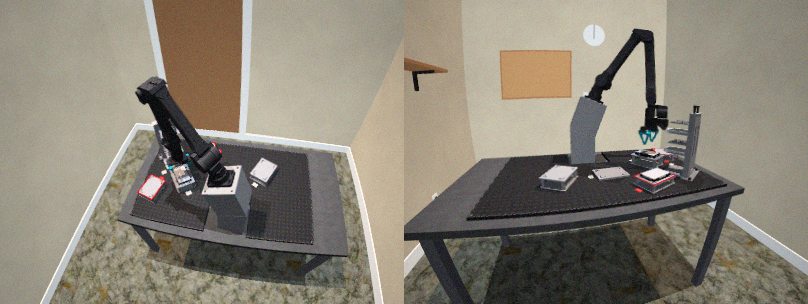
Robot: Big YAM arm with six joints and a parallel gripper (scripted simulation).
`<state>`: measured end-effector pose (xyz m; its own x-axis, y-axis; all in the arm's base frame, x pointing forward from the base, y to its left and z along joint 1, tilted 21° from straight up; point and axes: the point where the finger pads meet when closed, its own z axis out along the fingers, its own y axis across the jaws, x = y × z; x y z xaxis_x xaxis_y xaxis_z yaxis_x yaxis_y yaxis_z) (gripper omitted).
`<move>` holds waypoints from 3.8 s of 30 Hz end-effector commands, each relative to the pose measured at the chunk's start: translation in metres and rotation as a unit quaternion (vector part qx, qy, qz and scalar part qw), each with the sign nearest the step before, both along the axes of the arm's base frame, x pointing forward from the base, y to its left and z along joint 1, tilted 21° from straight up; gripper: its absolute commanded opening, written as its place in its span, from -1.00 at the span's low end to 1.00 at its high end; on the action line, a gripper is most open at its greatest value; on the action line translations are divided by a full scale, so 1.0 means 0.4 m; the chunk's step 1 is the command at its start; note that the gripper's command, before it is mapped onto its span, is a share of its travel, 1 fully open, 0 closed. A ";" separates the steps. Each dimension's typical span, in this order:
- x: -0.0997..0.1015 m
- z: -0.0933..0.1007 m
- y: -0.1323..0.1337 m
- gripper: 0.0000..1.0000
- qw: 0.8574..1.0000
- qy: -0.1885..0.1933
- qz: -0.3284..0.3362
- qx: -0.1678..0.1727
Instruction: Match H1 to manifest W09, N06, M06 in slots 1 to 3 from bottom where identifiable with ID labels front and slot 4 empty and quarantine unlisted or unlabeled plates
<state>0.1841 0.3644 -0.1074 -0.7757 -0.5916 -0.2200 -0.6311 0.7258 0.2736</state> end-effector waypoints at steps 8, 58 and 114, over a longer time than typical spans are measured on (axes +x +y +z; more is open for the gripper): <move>0.011 0.016 0.012 1.00 1.000 -0.006 -0.002 0.008; 0.002 -0.124 0.062 1.00 1.000 -0.003 -0.003 0.006; 0.014 -0.106 0.052 0.72 1.000 -0.005 -0.003 0.007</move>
<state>0.1843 0.3858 -0.1614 -0.7767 -0.5896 -0.2217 -0.6299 0.7267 0.2743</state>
